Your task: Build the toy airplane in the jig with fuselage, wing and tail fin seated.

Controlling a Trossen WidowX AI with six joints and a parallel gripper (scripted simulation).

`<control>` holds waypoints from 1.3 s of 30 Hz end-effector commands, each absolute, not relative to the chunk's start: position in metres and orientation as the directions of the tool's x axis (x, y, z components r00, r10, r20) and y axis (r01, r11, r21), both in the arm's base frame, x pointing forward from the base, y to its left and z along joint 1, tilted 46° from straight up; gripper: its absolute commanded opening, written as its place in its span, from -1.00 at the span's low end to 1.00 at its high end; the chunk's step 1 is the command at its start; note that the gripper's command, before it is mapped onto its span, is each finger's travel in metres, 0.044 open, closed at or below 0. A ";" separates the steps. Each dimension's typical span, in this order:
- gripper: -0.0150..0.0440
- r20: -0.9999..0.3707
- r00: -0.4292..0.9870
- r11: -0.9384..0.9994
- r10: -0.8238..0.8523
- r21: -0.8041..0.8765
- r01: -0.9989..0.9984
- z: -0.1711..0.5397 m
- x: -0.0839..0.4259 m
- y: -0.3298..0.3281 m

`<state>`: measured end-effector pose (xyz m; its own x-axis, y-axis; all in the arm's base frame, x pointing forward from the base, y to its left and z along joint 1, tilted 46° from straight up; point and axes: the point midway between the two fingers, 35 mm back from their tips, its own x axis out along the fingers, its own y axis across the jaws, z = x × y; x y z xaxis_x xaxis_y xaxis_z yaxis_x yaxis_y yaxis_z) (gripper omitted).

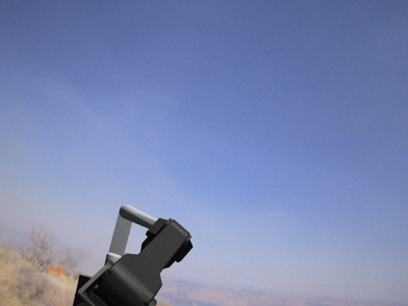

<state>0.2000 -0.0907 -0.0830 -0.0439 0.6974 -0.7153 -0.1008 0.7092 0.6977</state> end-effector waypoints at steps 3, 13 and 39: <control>-0.05 -0.716 -0.043 0.710 0.697 0.697 -0.102 -0.083 0.200 -0.091; 0.39 -0.716 -0.043 0.710 0.697 0.697 -0.102 -0.083 0.200 -0.091; 0.39 -0.716 -0.041 0.710 0.697 0.697 -0.095 -0.019 0.206 -0.157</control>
